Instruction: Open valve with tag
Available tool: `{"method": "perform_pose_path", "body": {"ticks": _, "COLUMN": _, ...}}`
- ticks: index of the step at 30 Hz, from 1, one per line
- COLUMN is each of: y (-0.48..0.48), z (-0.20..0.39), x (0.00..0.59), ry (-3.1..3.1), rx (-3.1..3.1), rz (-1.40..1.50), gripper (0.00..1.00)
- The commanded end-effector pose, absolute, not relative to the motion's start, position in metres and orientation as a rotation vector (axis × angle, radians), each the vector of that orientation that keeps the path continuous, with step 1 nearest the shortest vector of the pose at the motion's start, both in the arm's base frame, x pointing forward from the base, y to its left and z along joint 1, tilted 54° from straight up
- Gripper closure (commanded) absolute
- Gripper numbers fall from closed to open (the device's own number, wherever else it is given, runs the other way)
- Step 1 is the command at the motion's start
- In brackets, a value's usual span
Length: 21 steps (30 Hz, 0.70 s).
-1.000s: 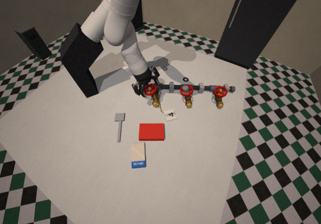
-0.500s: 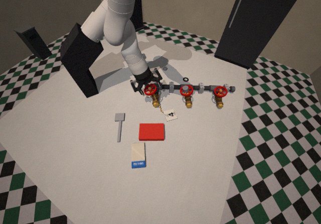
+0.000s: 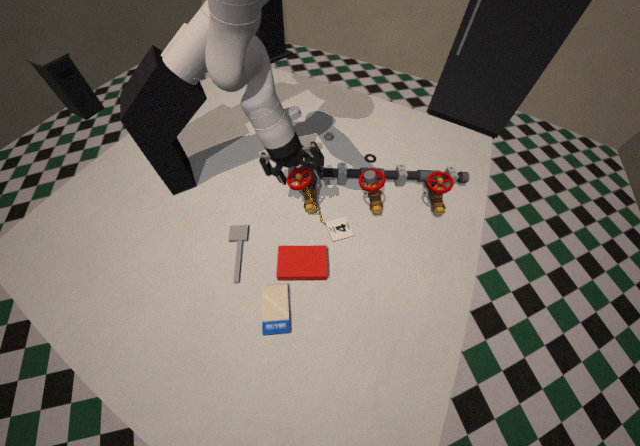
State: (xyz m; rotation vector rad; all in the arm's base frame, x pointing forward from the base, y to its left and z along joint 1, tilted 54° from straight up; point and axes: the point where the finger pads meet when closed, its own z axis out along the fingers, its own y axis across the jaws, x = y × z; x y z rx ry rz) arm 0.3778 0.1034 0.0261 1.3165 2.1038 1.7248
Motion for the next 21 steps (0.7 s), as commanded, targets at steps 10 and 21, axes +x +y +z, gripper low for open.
{"method": "perform_pose_path", "body": {"ticks": 10, "y": 0.1012, "z": 0.024, "x": 0.3784, "ry": 2.027, "rx": 1.599, "rz": 1.803, "gripper": 0.0}}
{"method": "perform_pose_path", "body": {"ticks": 21, "y": 0.1015, "z": 0.0242, "x": 0.3779, "ry": 1.971, "rx": 1.757, "rz": 1.84, "gripper": 0.0}}
